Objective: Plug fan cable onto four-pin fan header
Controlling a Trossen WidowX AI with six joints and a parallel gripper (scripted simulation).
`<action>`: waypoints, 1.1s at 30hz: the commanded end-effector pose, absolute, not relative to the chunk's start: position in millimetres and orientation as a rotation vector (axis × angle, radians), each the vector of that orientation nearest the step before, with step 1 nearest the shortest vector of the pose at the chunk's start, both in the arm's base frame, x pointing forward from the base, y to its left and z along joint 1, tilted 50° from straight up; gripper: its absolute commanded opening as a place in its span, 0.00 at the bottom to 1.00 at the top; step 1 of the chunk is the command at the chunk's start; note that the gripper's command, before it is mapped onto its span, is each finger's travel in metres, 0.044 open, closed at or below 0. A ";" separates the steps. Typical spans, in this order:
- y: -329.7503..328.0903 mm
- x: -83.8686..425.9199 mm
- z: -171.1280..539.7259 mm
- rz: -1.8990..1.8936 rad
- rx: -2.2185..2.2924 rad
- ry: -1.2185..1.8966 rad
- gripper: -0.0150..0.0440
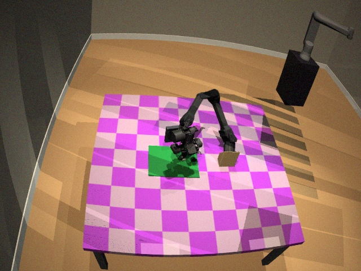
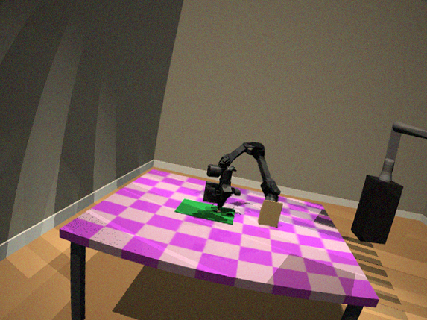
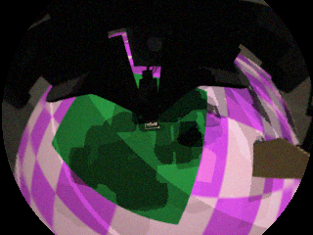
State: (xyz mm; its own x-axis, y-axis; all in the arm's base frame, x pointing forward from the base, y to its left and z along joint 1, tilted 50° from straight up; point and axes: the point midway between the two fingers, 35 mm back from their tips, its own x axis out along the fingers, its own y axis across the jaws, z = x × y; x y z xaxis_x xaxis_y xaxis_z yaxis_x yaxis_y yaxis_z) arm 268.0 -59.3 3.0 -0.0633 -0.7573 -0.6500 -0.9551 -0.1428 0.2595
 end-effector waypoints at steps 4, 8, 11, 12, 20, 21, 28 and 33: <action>-59.8 270.9 3.9 1.008 -1.939 1.845 0.25; -59.8 270.9 3.8 1.008 -1.939 1.845 0.25; -60.1 270.9 3.6 1.008 -1.939 1.845 0.25; -60.2 270.9 3.5 1.008 -1.939 1.845 0.25; -61.5 270.3 2.2 1.008 -1.939 1.845 0.25; -61.7 270.2 2.0 1.008 -1.939 1.845 0.25; -62.5 269.0 1.1 1.010 -1.940 1.845 0.25; -63.0 268.1 0.4 1.011 -1.941 1.845 0.25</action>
